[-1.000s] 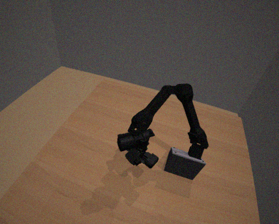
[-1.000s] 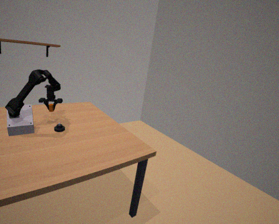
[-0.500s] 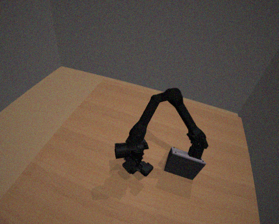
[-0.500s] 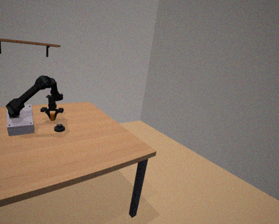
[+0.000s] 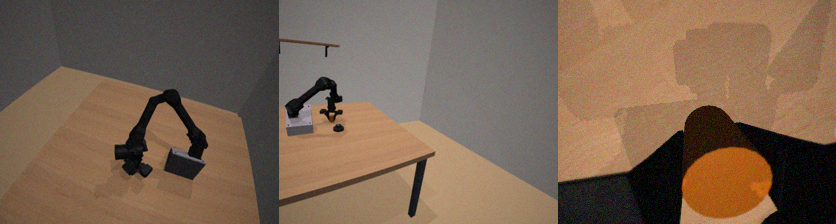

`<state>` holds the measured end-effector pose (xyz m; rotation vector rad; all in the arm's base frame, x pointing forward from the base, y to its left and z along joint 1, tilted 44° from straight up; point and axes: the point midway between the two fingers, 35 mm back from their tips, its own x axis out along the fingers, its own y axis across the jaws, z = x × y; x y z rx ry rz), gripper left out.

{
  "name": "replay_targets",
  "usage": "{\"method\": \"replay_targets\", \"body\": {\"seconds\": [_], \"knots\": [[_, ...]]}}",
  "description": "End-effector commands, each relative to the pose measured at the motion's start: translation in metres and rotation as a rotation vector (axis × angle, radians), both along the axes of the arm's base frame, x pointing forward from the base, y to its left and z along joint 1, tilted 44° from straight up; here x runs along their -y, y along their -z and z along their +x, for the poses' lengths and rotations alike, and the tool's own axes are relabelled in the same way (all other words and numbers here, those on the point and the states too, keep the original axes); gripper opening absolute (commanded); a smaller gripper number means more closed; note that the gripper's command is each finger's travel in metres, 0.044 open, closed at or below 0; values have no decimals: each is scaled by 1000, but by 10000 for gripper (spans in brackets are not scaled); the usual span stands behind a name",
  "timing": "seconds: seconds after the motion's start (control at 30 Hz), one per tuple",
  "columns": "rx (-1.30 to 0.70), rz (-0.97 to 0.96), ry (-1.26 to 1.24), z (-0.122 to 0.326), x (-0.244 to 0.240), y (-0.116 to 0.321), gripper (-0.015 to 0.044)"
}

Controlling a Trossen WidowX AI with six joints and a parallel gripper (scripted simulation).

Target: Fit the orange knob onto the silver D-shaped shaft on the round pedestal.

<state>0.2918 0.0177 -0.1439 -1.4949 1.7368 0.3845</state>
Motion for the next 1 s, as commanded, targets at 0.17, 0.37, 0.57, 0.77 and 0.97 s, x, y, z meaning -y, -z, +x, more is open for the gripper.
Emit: {"method": "replay_targets", "body": {"seconds": [0.17,0.37,0.57,0.77,0.97], "knots": [[0,0,1,0,0,0,240],[0,0,1,0,0,0,240],[-1,1,0,0,-2,-2,266],[-4,2,-5,0,-55,-56,424],[-4,1,-4,-1,-56,-59,440]]}}
